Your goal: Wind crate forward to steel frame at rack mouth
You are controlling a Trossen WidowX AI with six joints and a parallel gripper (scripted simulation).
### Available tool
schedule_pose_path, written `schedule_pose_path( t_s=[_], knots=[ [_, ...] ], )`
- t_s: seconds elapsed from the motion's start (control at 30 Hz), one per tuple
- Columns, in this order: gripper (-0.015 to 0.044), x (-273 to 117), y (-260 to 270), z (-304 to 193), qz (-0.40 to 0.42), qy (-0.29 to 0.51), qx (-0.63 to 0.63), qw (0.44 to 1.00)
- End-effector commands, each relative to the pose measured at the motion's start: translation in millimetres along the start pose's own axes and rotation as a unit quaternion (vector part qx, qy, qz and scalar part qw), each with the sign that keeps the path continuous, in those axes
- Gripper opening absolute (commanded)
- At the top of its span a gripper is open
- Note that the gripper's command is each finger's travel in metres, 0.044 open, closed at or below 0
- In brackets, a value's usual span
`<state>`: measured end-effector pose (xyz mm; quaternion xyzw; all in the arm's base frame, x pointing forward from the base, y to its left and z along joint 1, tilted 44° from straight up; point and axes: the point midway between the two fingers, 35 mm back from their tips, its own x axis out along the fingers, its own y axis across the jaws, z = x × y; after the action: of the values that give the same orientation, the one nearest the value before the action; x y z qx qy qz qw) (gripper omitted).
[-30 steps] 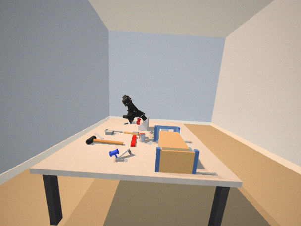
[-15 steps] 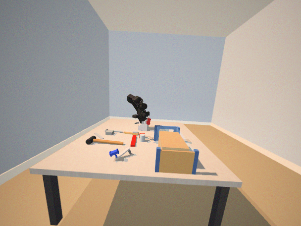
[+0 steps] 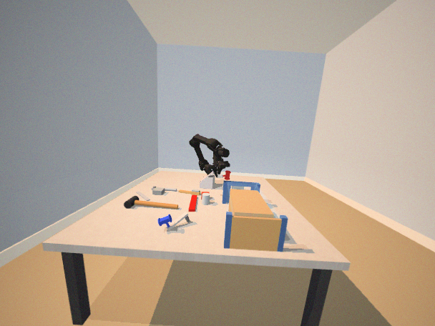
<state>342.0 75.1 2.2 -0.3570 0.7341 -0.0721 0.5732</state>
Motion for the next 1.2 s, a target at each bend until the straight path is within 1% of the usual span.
schedule_pose_path(
  t_s=[0.0,0.3,0.43,0.7,0.97,1.17],
  knots=[
    [0.0,0,30,1,0.002,-0.002,0.037,0.999],
    [0.0,7,84,-2,0.0,0.001,0.107,0.994],
    [0.0,10,93,-5,-0.003,0.005,0.124,0.992],
    [0.0,22,119,-17,-0.028,0.019,0.208,0.978],
    [0.0,25,123,-20,-0.031,0.021,0.22,0.975],
    [0.0,26,121,-19,-0.003,0.014,0.212,0.977]
  ],
)
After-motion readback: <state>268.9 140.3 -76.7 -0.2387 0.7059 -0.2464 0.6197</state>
